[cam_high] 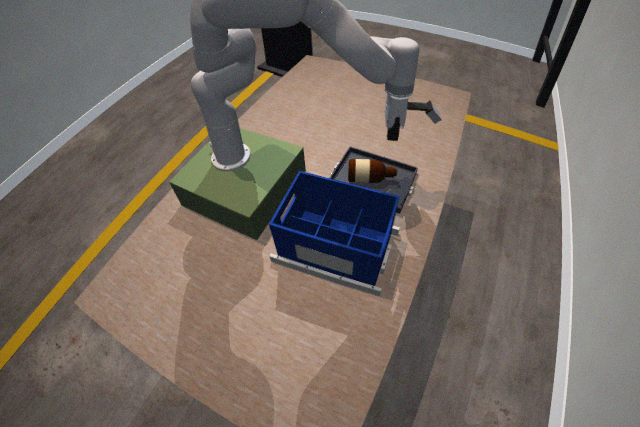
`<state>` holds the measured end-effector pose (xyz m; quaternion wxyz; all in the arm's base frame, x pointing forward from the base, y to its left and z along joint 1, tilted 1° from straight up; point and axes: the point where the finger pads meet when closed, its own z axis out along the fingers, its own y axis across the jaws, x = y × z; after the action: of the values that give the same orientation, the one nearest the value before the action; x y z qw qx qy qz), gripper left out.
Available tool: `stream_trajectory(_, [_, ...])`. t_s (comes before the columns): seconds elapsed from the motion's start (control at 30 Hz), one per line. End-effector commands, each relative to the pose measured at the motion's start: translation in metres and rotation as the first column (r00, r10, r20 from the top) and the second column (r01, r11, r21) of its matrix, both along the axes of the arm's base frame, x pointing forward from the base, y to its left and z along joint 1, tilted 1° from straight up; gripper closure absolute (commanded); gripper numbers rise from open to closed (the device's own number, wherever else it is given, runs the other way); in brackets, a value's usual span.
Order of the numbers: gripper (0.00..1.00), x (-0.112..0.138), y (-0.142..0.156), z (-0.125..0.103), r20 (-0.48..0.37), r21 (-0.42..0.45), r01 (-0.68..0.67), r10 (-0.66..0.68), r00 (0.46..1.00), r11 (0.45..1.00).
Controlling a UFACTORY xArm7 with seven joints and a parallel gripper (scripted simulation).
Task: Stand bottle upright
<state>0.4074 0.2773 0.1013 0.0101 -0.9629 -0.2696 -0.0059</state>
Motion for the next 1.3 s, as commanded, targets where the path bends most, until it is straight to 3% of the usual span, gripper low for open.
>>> stream_trajectory(0.0, [1.00,0.0012,0.0008,0.0016,0.004,0.002,0.000,0.000,1.000,1.000])
stream_trajectory(0.87, [1.00,0.0012,0.0008,0.0016,0.004,0.002,0.000,0.000,1.000,1.000])
stream_trajectory(0.9, [0.35,0.0012,0.0008,0.0016,0.004,0.002,0.000,0.000,1.000,1.000])
stream_trajectory(1.27, [0.35,0.0012,0.0008,0.0016,0.004,0.002,0.000,0.000,1.000,1.000])
